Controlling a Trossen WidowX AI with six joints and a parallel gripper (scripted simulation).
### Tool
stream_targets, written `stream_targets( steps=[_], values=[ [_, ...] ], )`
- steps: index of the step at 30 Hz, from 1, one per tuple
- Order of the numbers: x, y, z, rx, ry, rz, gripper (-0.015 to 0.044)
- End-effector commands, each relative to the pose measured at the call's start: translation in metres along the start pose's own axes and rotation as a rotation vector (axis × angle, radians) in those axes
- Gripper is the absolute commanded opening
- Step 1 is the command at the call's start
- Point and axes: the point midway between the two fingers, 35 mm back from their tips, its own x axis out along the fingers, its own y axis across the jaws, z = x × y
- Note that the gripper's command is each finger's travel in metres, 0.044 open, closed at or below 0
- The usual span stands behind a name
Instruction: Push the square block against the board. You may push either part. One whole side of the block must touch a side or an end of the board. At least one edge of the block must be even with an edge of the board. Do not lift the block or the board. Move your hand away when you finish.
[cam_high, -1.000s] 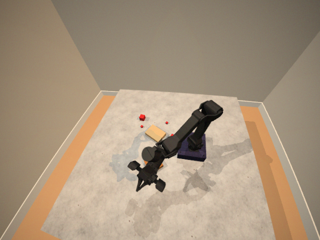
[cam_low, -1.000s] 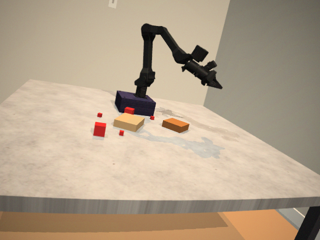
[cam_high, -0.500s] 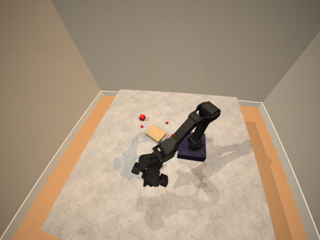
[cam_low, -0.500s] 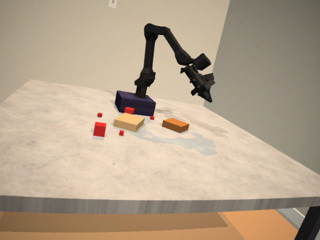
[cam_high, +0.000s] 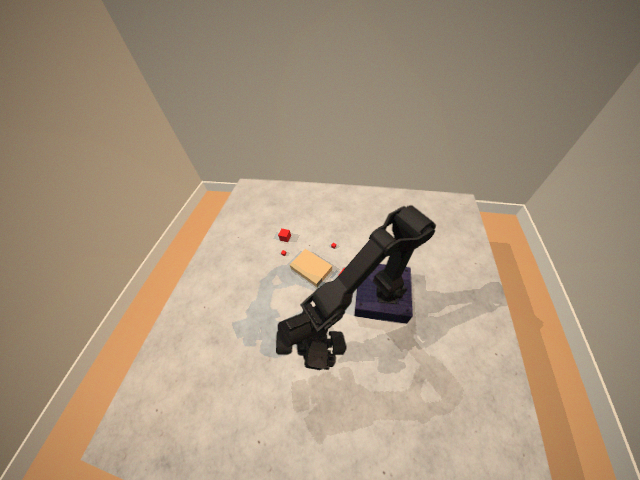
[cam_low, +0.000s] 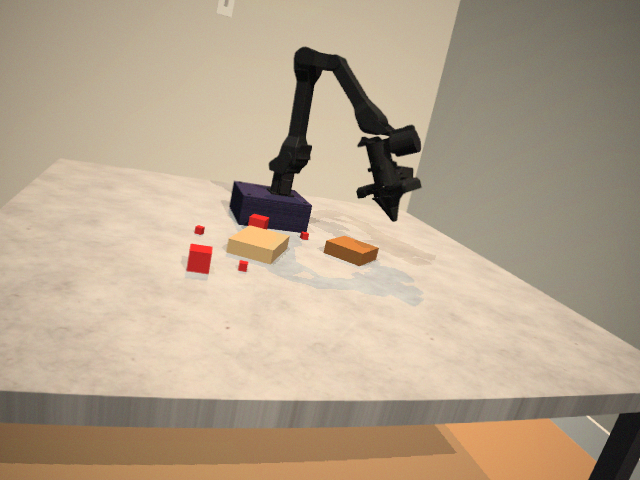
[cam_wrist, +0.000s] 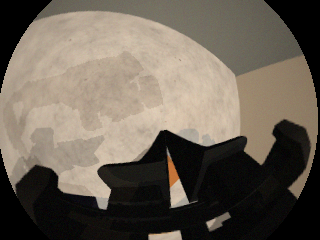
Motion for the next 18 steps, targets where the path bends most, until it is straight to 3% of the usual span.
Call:
stream_targets(
  steps=[1, 18],
  values=[
    [0.003, 0.012, -0.011, -0.086, 0.064, 0.068, 0.0],
    [-0.006, 0.064, -0.055, -0.445, 0.237, 0.413, 0.0]
  ],
)
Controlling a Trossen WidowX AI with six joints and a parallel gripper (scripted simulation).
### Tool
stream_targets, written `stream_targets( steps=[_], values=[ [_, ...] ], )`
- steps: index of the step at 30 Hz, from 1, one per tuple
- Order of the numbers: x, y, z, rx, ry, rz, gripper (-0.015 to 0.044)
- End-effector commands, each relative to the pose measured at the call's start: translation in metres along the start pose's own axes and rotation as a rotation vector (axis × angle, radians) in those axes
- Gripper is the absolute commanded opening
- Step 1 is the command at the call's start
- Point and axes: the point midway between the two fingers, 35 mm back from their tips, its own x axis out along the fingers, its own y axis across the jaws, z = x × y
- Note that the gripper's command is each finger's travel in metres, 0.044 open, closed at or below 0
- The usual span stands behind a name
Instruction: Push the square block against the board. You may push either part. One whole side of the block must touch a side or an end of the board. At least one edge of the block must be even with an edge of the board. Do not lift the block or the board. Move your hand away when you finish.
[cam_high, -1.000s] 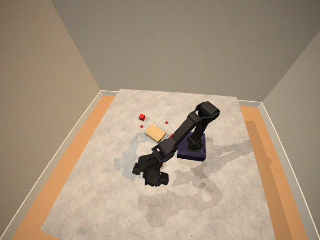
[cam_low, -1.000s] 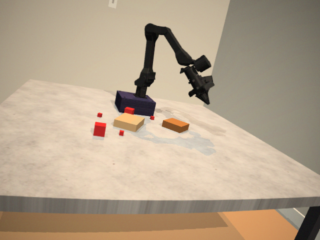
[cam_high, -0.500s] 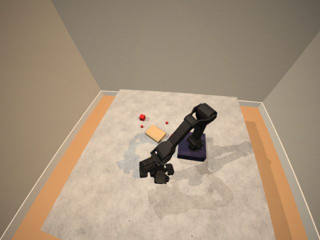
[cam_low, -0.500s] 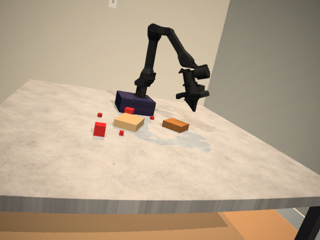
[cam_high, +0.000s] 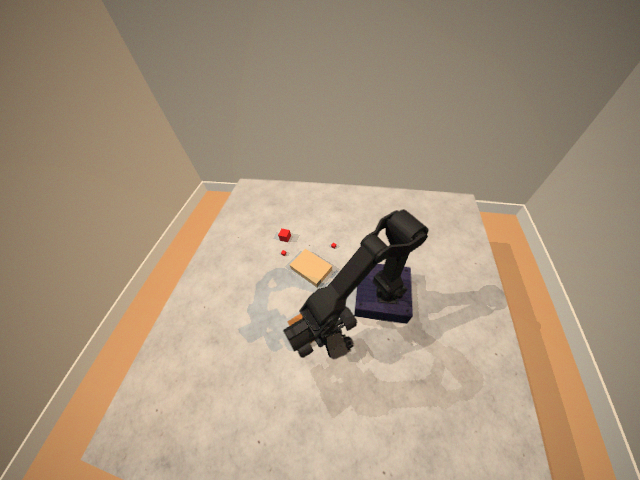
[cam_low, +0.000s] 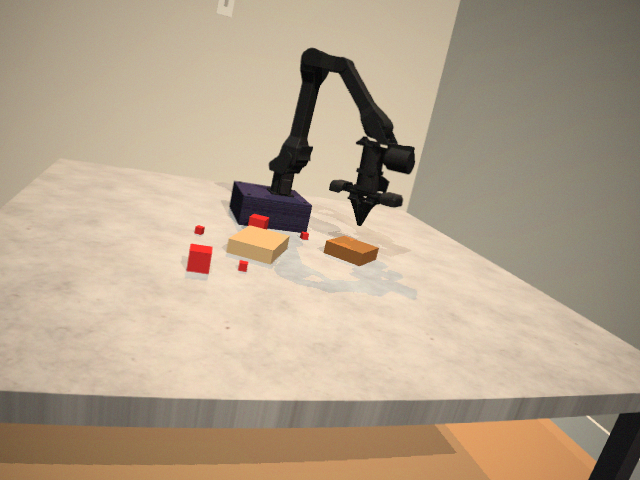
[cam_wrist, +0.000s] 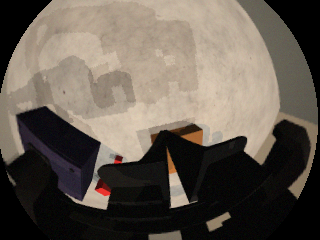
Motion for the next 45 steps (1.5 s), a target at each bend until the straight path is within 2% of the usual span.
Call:
stream_targets(
  steps=[1, 5, 9, 11, 45],
  values=[
    [0.001, 0.006, -0.003, -0.047, 0.017, 0.039, 0.0],
    [0.003, 0.005, -0.003, -0.047, 0.017, 0.039, 0.0],
    [0.047, 0.007, -0.003, -0.047, 0.017, 0.04, 0.0],
    [0.056, 0.008, -0.004, -0.047, 0.017, 0.04, 0.0],
    [0.056, 0.003, -0.04, -0.047, 0.02, 0.04, 0.0]
  ],
)
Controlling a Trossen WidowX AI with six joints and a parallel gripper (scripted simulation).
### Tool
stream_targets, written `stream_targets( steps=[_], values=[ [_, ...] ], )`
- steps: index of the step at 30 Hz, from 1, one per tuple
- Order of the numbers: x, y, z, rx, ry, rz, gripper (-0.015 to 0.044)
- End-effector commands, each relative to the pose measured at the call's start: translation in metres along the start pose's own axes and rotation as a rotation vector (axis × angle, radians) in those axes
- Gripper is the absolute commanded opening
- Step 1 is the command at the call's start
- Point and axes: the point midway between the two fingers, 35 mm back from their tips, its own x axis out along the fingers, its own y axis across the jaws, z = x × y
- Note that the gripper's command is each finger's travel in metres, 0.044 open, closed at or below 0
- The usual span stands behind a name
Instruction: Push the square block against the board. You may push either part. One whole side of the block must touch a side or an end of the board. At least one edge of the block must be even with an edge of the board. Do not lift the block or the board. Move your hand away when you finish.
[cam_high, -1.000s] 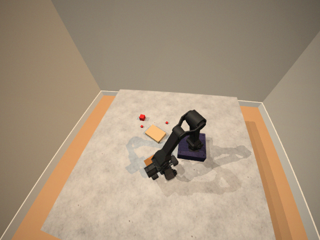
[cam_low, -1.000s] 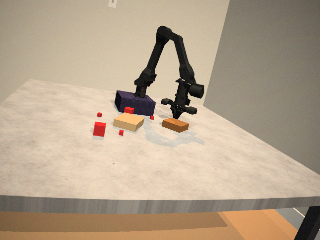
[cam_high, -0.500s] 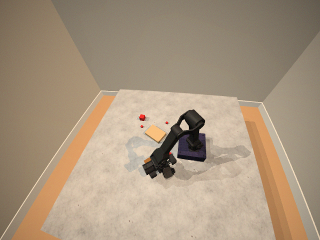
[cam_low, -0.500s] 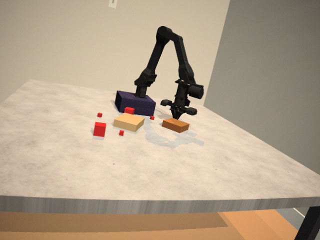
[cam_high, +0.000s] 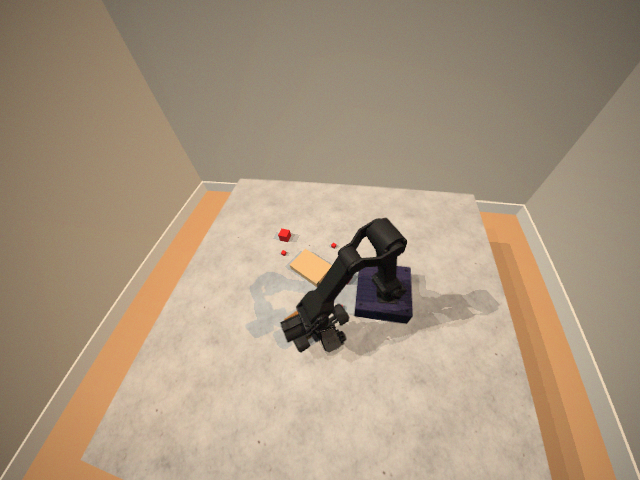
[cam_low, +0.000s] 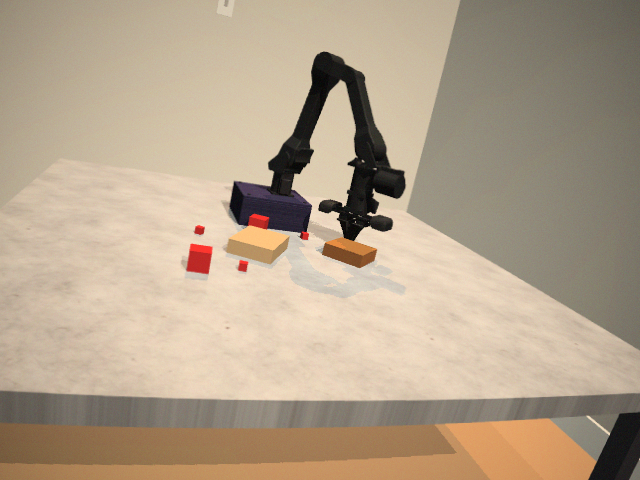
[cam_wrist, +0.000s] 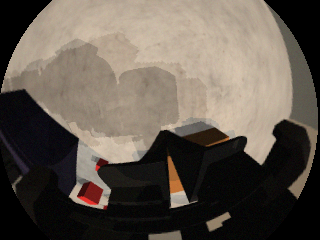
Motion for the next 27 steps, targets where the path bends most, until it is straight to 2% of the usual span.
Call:
stream_targets(
  steps=[1, 27],
  values=[
    [0.0, 0.0, -0.007, -0.002, 0.006, 0.003, 0.0],
    [0.0, -0.005, -0.039, -0.002, 0.009, 0.003, 0.0]
  ],
)
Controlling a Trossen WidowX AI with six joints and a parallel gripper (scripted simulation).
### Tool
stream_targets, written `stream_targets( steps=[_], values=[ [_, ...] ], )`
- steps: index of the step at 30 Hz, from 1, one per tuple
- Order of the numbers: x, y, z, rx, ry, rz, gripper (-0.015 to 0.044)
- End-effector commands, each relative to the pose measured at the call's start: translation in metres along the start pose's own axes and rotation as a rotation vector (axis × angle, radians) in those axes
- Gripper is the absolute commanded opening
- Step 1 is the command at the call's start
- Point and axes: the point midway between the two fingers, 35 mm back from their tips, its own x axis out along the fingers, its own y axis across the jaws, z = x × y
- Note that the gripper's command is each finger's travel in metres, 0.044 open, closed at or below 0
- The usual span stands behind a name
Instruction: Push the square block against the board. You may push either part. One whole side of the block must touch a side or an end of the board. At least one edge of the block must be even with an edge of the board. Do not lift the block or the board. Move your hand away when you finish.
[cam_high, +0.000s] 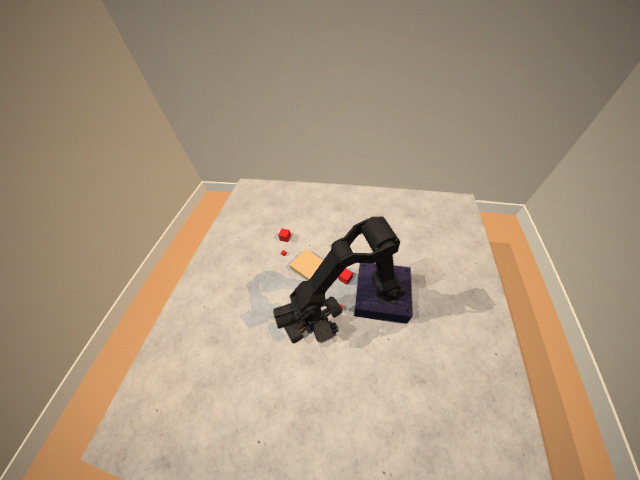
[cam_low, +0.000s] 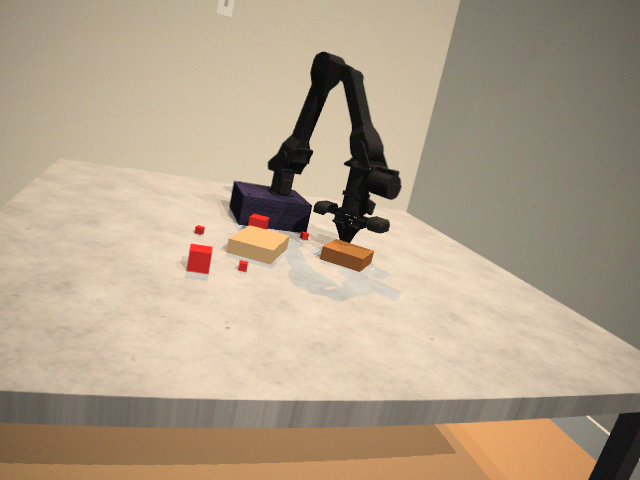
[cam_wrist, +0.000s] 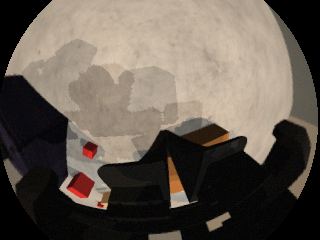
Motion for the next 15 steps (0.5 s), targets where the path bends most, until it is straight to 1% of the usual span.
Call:
stream_targets(
  steps=[1, 7, 15],
  values=[
    [0.0008, -0.001, -0.0067, -0.002, 0.005, 0.004, 0.0],
    [0.0007, -0.0024, -0.0142, -0.002, 0.006, 0.004, 0.0],
    [0.0008, -0.0031, -0.0052, -0.002, 0.005, 0.004, 0.0]
  ],
)
